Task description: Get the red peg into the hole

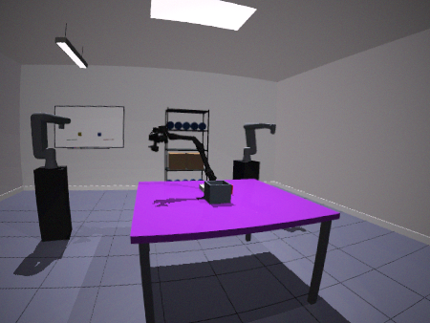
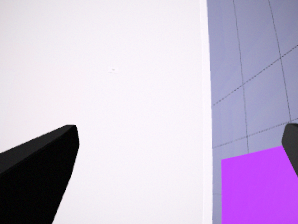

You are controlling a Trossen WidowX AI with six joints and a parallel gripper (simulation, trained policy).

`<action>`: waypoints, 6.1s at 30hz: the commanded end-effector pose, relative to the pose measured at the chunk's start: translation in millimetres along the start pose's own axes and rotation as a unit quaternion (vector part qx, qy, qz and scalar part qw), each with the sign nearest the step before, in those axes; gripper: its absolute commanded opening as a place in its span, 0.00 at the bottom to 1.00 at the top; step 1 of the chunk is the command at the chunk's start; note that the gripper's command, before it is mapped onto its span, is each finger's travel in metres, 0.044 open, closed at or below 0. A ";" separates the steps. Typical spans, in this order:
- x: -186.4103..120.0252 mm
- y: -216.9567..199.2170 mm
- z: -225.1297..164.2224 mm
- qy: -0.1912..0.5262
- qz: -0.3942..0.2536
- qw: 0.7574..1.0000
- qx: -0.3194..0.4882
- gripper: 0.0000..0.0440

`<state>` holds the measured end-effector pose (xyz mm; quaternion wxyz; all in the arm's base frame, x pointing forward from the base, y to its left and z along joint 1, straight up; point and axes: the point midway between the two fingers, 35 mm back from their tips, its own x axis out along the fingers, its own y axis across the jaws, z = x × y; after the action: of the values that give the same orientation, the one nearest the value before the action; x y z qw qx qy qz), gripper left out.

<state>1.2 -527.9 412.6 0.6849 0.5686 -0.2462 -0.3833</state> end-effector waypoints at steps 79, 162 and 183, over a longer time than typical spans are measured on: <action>-165.6 67.0 -564.1 0.431 -0.234 0.852 0.182 1.00; -348.7 -280.0 -588.9 0.418 -0.576 0.635 -0.299 0.80; -342.6 -276.7 -609.6 0.460 -0.545 0.638 -0.289 0.00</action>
<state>199.1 89.7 29.2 0.5026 0.4622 0.5820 -0.4416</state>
